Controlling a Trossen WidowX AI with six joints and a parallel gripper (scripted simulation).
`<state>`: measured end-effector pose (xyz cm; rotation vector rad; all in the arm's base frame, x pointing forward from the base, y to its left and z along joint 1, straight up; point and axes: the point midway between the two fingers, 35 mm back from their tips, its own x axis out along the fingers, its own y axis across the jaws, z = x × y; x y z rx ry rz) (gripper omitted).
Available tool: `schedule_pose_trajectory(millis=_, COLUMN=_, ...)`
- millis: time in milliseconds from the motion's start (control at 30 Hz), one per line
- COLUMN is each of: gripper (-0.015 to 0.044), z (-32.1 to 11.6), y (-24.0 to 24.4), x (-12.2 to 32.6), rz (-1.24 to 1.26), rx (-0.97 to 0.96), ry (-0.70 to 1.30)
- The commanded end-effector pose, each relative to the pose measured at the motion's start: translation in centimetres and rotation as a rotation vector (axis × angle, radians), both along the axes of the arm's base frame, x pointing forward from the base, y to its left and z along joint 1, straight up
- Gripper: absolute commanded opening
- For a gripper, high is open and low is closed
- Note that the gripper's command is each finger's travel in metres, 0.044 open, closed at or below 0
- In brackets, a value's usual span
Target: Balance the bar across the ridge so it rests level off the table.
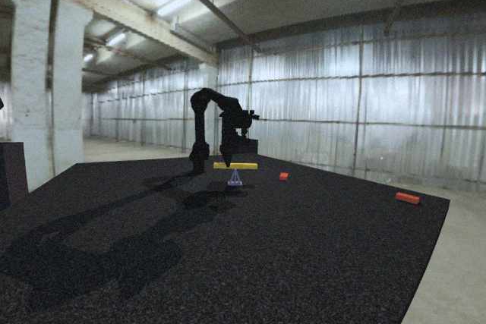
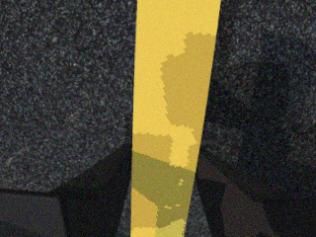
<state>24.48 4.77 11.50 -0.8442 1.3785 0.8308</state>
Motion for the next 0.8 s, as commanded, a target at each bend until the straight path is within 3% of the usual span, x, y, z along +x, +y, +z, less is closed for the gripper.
schedule_pose_trajectory(millis=0, gripper=0.0173, z=-0.01, y=0.00, x=0.00, rz=0.000, rx=0.000, ry=0.000)
schedule_pose_trajectory(millis=500, gripper=0.0185, z=-0.01, y=0.00, x=0.00, rz=0.000, rx=0.000, ry=0.000)
schedule_pose_trajectory(millis=767, gripper=0.0395, z=-0.01, y=0.00, x=0.00, rz=0.000, rx=0.000, ry=0.000)
